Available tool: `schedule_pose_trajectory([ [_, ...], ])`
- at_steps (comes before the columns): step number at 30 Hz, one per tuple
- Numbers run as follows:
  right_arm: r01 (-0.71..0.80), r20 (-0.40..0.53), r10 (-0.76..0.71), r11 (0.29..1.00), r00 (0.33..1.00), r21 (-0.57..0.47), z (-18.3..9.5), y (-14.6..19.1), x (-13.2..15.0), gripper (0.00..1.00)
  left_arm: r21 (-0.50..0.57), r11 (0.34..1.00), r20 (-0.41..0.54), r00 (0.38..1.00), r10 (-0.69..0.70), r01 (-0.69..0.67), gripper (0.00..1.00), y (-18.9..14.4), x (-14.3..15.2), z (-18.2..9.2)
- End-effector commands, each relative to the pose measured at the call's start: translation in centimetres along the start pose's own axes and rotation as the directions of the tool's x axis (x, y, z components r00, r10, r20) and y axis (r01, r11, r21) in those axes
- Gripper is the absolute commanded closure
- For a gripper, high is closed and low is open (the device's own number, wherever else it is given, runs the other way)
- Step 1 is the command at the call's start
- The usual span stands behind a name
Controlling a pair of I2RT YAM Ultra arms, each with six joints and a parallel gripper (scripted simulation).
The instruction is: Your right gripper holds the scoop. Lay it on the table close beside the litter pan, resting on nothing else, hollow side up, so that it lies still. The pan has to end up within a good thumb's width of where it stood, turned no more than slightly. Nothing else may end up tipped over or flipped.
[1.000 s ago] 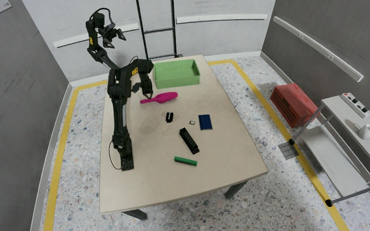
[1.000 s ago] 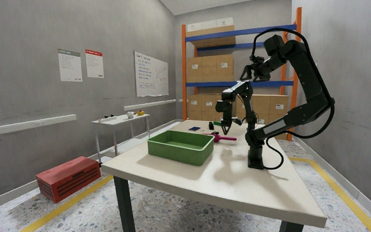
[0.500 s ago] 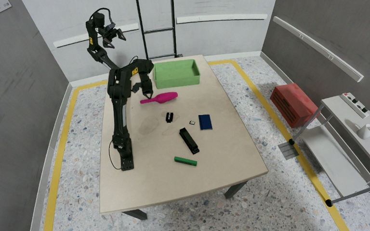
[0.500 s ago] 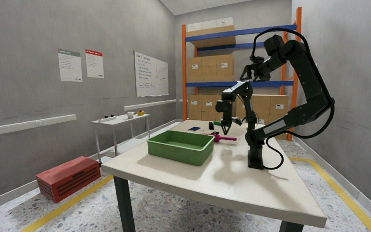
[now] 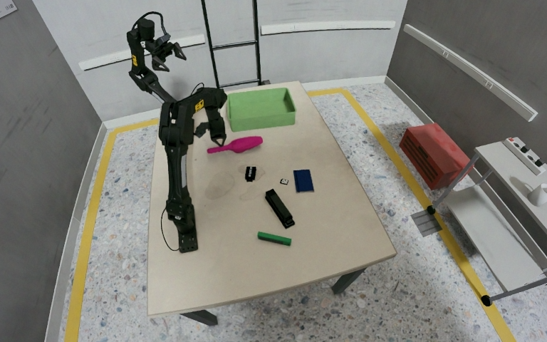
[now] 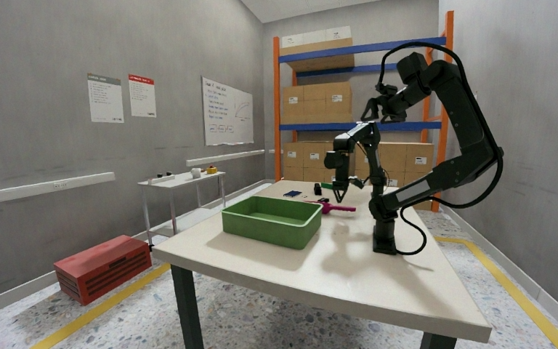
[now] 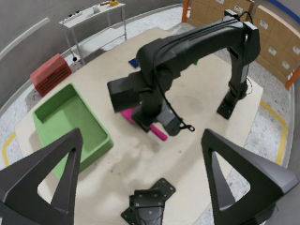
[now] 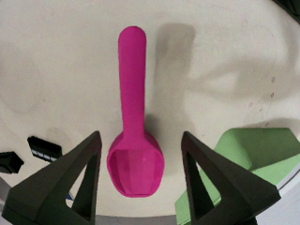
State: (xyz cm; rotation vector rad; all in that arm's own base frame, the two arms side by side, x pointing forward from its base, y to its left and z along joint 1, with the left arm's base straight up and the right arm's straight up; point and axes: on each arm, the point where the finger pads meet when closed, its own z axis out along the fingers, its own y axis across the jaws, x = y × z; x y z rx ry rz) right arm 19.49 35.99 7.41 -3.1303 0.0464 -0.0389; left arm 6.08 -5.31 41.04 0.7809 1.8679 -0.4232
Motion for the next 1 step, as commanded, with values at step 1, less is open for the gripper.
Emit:
schedule_pose_trajectory([
  [1,0.002,0.013,-0.002,1.0,1.0,-0.01,-0.24,0.59,-0.27,0.35,0.003,1.0,-0.019,1.0,0.001,-0.001,0.0,-0.09,0.62,-0.03],
])
